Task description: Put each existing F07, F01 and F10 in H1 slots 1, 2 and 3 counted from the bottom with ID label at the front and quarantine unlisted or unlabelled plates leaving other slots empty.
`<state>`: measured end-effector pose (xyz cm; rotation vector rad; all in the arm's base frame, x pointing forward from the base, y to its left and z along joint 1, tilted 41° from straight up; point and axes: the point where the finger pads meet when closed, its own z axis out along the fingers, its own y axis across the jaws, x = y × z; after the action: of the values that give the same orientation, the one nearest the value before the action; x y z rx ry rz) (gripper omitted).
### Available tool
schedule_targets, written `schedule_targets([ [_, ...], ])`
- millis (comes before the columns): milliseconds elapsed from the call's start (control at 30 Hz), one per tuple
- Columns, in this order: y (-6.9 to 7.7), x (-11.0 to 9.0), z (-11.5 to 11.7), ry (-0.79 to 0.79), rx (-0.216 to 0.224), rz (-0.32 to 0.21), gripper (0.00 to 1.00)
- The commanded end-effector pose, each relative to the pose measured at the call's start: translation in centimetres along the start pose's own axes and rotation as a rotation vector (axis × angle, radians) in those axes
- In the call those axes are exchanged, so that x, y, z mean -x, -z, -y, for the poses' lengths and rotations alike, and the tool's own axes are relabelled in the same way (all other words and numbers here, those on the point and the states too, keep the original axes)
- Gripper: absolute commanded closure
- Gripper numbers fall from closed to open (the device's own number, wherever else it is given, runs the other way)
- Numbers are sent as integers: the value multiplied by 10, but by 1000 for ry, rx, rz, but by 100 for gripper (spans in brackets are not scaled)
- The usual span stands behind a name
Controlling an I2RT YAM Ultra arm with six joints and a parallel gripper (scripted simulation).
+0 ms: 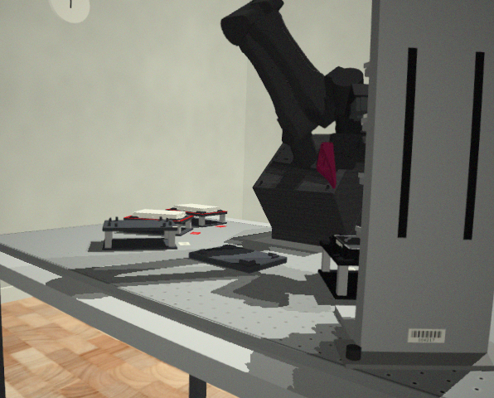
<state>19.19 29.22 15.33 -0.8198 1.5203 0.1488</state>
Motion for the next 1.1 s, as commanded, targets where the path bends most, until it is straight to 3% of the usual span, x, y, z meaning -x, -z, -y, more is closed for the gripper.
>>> schedule_targets([
  [0, -5, -3, -1, -2, 5, 7, 0],
  [367, -25, -23, -1, -2, 5, 7, 0],
  [1067, -27, -43, -1, -1, 5, 7, 0],
])
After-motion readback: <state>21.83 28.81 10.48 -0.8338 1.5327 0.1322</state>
